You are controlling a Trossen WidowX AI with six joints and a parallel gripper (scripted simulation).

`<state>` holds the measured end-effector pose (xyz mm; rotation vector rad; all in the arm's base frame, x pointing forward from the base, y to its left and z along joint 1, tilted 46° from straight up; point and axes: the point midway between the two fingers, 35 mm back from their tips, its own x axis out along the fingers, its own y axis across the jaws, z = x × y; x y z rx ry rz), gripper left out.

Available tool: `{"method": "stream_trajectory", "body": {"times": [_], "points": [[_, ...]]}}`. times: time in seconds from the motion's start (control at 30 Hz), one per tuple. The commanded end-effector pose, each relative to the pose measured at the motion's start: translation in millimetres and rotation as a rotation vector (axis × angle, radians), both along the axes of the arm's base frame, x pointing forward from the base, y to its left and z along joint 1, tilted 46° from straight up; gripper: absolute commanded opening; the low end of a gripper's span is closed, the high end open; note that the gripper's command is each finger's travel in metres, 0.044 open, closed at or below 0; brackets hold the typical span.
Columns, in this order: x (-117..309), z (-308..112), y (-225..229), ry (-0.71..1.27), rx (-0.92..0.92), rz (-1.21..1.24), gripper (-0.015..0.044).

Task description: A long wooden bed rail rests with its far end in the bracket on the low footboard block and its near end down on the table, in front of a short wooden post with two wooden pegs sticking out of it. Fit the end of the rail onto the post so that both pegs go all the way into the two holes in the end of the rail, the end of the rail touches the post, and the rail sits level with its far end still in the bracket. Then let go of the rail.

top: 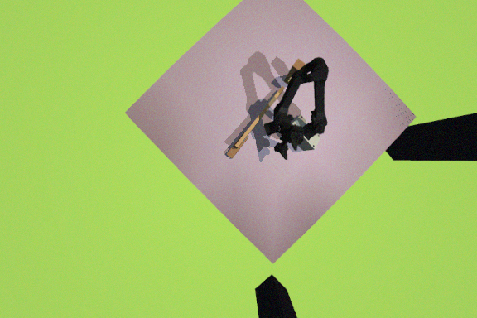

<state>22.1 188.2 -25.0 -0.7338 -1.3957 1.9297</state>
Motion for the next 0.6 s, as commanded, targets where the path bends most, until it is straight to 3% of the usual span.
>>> {"method": "stream_trajectory", "body": {"times": [0.0, 0.07, 0.3, 0.57], "points": [[0.3, -0.4, -0.2, -0.014, 0.008, 0.005, 0.0426], [2.8, -3.3, -1.7, -0.128, 0.068, 0.05, 0.044], [34.3, -25.2, -13.2, -0.881, 0.523, 0.439, 0.044], [100.5, -44.9, -41.7, -1.478, 1.044, 1.128, 0.044]]}}
